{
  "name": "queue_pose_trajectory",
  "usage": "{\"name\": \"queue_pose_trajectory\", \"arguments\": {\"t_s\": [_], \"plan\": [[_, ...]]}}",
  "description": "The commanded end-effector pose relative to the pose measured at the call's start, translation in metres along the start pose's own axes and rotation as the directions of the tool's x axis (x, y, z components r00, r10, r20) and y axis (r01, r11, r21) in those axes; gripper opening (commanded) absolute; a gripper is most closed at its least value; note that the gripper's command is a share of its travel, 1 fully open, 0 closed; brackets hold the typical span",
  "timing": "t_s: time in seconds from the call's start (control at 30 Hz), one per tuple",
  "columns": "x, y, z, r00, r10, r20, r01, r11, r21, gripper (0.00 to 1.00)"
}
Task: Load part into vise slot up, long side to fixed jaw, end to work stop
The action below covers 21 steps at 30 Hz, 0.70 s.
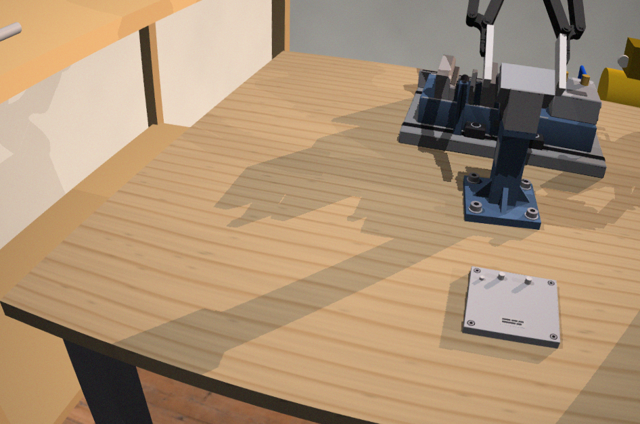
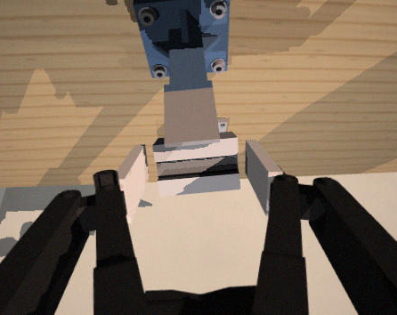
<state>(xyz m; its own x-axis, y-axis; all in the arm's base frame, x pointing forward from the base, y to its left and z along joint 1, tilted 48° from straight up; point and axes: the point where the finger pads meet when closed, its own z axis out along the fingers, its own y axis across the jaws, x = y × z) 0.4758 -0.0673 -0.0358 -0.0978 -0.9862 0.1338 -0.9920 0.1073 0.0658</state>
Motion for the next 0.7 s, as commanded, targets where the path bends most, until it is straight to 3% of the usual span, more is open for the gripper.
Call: {"name": "queue_pose_trajectory", "arguments": {"t_s": [0.0,0.67], "plan": [[-0.0021,0.0007,0.0008,0.999,-0.047,0.025,0.047,0.999,-0.001,0.51],[-0.001,0.0007,0.0009,0.997,-0.047,0.069,0.047,0.999,-0.002,0.51]]}}
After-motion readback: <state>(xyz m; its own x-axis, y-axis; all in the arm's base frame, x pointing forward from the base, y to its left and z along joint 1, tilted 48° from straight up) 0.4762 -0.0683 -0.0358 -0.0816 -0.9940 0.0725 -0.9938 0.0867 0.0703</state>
